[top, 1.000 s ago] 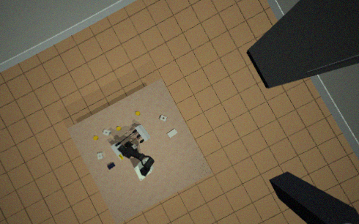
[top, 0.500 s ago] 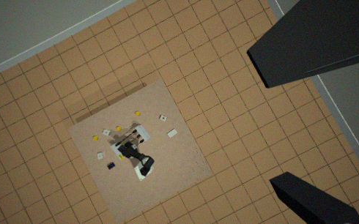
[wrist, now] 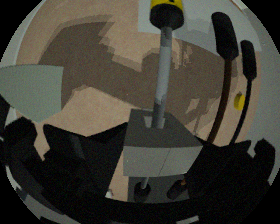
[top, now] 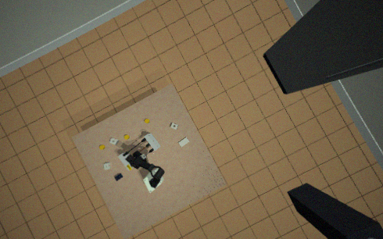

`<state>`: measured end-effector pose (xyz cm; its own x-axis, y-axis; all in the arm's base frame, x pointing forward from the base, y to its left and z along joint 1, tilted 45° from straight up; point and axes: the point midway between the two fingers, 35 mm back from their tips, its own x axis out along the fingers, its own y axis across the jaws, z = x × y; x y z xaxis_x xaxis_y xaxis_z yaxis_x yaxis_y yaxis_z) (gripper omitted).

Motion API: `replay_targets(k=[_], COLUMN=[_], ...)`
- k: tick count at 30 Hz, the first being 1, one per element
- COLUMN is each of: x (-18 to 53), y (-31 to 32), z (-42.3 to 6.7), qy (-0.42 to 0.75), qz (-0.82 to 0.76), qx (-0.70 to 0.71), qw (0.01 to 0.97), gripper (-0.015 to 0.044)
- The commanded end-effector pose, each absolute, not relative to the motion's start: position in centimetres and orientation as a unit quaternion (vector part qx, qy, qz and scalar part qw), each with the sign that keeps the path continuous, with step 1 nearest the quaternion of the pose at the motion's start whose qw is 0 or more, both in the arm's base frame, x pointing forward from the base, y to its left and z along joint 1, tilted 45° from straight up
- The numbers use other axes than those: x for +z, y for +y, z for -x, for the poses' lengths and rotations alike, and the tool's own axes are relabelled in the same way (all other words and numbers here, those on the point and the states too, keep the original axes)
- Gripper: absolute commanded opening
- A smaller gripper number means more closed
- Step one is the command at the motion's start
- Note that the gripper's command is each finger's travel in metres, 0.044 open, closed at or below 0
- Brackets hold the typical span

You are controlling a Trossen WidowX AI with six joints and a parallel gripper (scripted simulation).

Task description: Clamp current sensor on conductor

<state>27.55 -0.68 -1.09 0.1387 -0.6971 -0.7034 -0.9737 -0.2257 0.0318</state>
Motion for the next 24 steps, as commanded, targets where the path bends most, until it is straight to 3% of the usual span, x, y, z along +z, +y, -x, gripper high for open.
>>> replay_targets(k=[1, 23, 24], x=[-1.09, -1.09, -1.08], y=[-0.68, -0.68, -0.66], z=[-27.55, -27.55, -27.55], qy=[0.580, 0.580, 0.581], qz=[0.720, 0.720, 0.719], qx=[0.307, 0.307, 0.308], qw=[0.225, 0.225, 0.225], gripper=[0.0255, 0.0109, 0.0082])
